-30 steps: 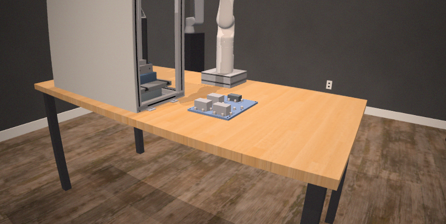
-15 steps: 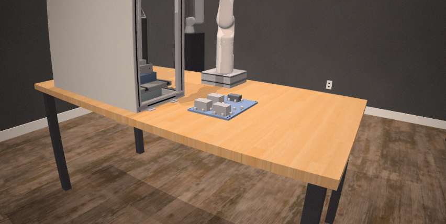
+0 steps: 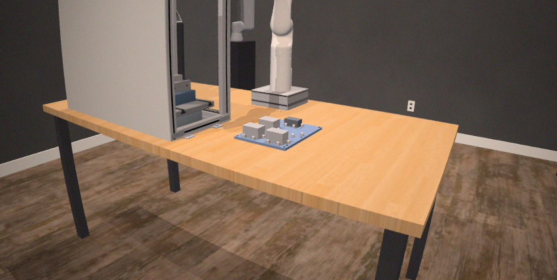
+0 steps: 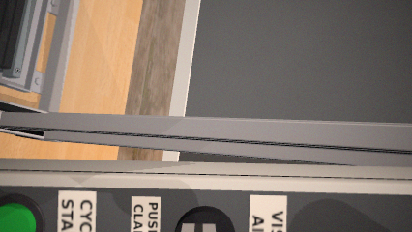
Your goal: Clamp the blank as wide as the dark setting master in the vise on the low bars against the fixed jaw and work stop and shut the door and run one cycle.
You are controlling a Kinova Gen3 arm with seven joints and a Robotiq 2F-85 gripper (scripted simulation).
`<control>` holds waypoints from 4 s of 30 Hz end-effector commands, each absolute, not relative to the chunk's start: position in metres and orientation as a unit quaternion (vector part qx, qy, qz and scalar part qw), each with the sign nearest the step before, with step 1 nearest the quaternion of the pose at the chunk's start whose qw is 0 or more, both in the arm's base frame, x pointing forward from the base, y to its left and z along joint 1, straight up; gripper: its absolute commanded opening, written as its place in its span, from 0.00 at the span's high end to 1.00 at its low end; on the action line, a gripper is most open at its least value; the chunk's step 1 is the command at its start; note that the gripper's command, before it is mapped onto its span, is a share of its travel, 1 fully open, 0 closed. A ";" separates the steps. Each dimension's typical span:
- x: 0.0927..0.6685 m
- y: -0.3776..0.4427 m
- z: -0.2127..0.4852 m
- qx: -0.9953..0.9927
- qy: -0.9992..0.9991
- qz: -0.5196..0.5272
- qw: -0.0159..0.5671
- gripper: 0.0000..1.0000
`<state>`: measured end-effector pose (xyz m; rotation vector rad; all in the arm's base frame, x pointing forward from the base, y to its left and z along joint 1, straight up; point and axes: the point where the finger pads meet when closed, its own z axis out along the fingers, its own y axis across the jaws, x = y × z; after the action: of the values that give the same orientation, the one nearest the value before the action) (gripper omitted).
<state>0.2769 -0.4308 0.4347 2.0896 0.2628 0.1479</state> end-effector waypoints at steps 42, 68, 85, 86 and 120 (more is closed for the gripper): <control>0.279 -0.439 0.434 0.860 0.106 0.064 0.495 0.90; 0.279 -0.438 0.432 0.860 0.107 0.062 0.494 0.90; 0.279 -0.439 0.432 0.860 0.107 0.062 0.494 0.90; 0.279 -0.440 0.432 0.860 0.107 0.063 0.495 0.90; 0.280 -0.442 0.431 0.860 0.107 0.063 0.495 0.90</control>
<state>0.2791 -0.4385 0.4303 2.0882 0.2627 0.1481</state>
